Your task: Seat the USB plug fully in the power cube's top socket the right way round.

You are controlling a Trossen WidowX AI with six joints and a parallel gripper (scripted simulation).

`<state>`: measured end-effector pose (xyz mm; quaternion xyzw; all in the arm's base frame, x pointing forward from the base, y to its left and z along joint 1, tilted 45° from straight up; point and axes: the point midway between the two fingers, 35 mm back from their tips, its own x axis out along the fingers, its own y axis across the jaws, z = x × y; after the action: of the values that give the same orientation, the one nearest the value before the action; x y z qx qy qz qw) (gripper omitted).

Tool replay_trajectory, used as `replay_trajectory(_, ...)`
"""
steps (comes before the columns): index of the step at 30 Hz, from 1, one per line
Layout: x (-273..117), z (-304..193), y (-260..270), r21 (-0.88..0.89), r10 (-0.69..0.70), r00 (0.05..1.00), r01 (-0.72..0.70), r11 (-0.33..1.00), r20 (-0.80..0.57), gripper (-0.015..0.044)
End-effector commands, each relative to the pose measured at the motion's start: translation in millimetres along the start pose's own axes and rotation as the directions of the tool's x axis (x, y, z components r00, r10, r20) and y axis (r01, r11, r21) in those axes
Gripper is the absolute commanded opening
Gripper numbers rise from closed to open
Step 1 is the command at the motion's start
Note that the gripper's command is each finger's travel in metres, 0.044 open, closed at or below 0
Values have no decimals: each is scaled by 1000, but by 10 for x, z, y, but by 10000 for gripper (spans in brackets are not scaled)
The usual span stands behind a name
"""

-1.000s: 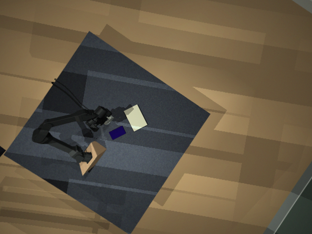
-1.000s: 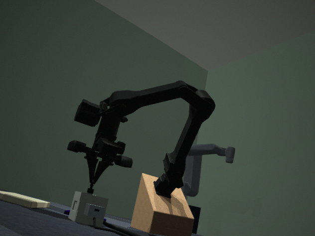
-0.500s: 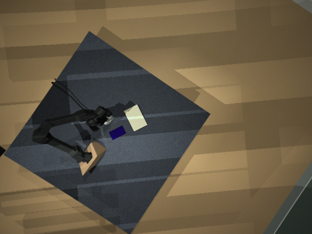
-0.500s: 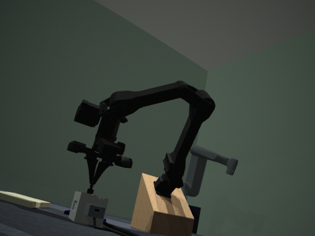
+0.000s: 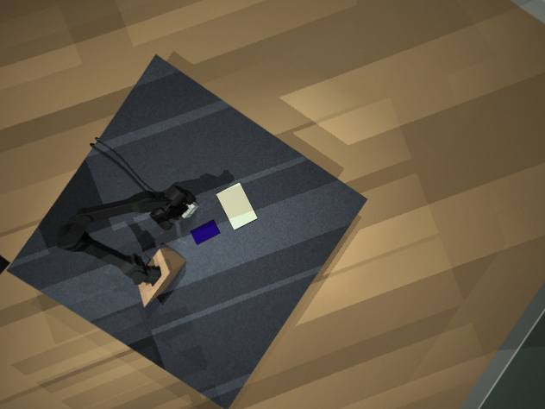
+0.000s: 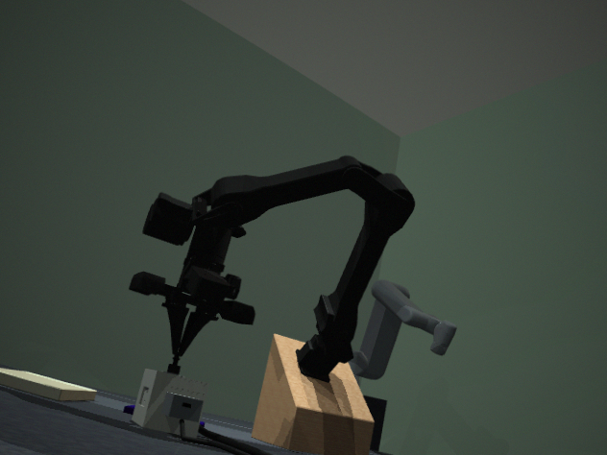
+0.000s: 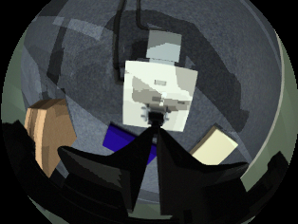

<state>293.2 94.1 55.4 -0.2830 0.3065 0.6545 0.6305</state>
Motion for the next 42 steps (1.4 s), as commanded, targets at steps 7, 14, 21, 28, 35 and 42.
replay_trajectory(7,34,12,4,0,4,1000,-4,1000,1,0)
replay_trajectory(14,34,12,4,0,4,1000,-4,1000,1,0)
replay_trajectory(21,34,12,4,0,4,1000,-4,1000,1,0)
replay_trajectory(28,34,12,4,0,4,1000,-4,1000,1,0)
replay_trajectory(35,34,12,4,0,4,1000,-4,1000,1,0)
replay_trajectory(42,5,-3,-3,0,-2,1000,2,1000,0,95)
